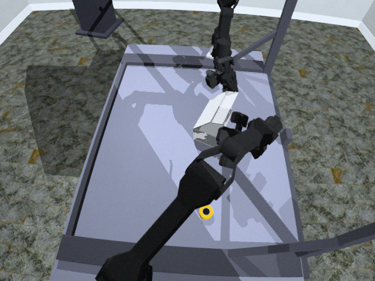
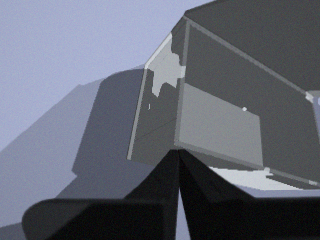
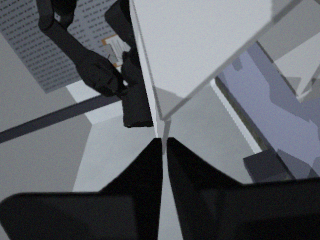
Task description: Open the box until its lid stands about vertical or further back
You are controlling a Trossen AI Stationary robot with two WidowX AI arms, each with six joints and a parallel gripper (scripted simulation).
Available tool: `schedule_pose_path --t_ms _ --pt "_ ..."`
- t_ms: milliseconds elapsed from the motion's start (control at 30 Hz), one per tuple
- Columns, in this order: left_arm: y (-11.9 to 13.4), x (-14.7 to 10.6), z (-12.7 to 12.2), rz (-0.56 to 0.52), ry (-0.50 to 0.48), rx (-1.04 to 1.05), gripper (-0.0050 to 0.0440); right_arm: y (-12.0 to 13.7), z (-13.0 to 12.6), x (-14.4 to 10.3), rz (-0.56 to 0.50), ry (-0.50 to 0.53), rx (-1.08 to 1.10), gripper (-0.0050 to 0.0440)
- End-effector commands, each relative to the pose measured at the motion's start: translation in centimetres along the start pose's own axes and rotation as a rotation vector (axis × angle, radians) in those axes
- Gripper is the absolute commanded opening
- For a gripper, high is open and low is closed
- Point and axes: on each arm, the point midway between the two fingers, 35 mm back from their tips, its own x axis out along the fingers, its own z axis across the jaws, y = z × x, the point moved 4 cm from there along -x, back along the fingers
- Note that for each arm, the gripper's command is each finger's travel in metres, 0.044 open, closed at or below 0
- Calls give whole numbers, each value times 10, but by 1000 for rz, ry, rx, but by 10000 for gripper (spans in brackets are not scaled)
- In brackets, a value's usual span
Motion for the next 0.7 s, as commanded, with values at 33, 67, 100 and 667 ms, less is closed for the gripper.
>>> schedule_pose_path --t_ms 33,67,100,667 --pt "-12 -10 -15 5 27 -36 -5 1 6 2 7 -21 -6 10" --pt "-12 -10 -15 5 27 -36 -5 1 6 2 7 -21 -6 10" --pt "-12 -10 -15 5 27 -36 -13 1 6 2 7 -21 -6 10" --pt "-8 -9 -13 9 25 -33 -50 1 6 2 7 -21 -6 10"
